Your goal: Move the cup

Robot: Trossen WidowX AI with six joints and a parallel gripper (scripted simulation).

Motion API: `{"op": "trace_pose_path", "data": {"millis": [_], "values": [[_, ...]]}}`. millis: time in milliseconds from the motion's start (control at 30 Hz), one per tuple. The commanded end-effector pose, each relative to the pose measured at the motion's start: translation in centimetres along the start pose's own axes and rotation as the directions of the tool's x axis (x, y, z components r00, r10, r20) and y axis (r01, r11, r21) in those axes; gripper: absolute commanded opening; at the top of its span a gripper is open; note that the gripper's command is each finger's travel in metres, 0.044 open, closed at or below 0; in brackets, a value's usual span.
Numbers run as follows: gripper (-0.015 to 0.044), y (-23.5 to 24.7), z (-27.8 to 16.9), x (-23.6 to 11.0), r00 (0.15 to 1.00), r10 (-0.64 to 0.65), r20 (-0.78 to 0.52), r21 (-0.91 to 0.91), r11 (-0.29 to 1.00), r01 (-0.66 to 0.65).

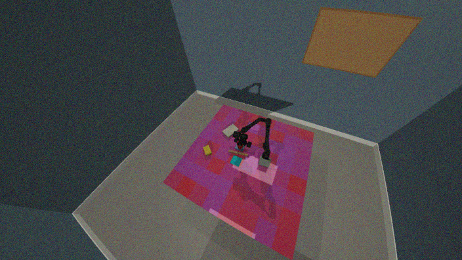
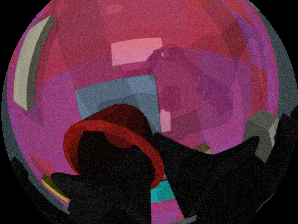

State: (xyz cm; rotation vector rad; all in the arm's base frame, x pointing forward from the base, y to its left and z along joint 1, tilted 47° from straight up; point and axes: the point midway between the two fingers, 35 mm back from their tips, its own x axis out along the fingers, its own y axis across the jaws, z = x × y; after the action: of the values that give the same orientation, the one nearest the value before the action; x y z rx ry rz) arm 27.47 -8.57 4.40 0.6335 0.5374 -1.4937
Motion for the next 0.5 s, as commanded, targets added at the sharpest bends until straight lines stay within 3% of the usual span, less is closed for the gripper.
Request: {"op": "trace_pose_path", "data": {"millis": [0, 467], "values": [[0.0, 0.2, 0.0, -1.2, 1.0, 0.004, -0.003, 0.006, 1.0, -0.004], [0.0, 0.1, -0.2, -4.1, 1.0, 0.003, 0.0, 0.001, 1.0, -0.003]]}}
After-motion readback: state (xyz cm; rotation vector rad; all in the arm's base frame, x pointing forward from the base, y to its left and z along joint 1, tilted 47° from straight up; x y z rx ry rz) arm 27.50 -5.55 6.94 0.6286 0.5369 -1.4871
